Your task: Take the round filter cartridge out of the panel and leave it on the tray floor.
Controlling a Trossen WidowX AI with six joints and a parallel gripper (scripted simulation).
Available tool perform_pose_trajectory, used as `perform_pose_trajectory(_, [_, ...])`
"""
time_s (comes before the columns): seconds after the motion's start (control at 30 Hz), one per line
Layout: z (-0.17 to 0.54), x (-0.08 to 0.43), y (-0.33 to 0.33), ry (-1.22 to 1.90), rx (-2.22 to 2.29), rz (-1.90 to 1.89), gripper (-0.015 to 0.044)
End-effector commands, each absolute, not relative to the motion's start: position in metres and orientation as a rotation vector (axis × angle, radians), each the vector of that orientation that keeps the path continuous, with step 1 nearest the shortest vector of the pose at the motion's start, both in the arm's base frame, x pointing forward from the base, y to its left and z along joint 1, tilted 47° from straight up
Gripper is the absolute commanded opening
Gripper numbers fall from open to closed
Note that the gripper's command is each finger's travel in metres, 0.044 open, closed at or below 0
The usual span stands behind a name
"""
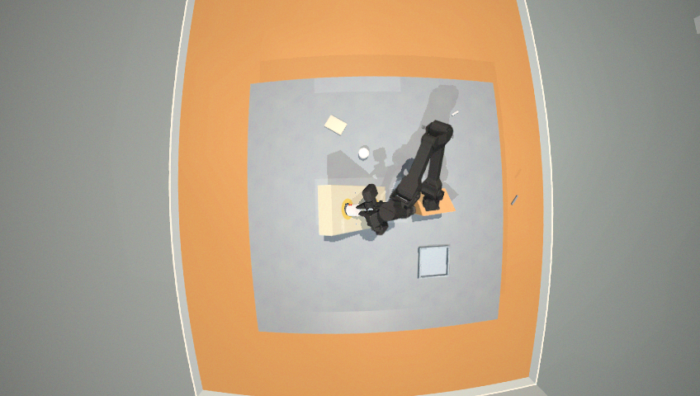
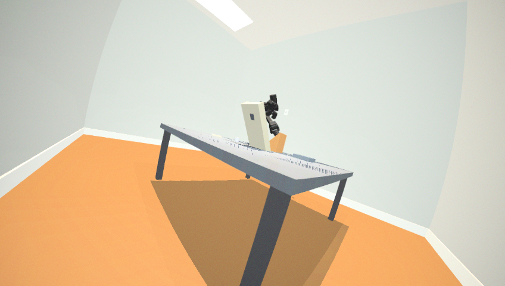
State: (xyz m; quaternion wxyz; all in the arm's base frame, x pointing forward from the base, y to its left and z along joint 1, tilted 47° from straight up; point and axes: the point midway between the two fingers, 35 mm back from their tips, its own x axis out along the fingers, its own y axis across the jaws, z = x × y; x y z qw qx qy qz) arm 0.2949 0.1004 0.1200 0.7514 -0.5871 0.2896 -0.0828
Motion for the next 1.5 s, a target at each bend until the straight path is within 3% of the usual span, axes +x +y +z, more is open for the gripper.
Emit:
perform_pose_trajectory(0.0, [0.128, 0.281, 0.109, 0.617, -1.278, -0.176, 0.0000])
perform_pose_trajectory(1.13, [0.082, 0.242, 0.061, 0.612, -1.281, -0.178, 0.0000])
perform_pose_trajectory(1.27, [0.085, 0.245, 0.066, 0.620, -1.289, -0.181, 0.0105])
perform_pose_trajectory(1.47, [0.085, 0.245, 0.066, 0.620, -1.289, -0.181, 0.0114])
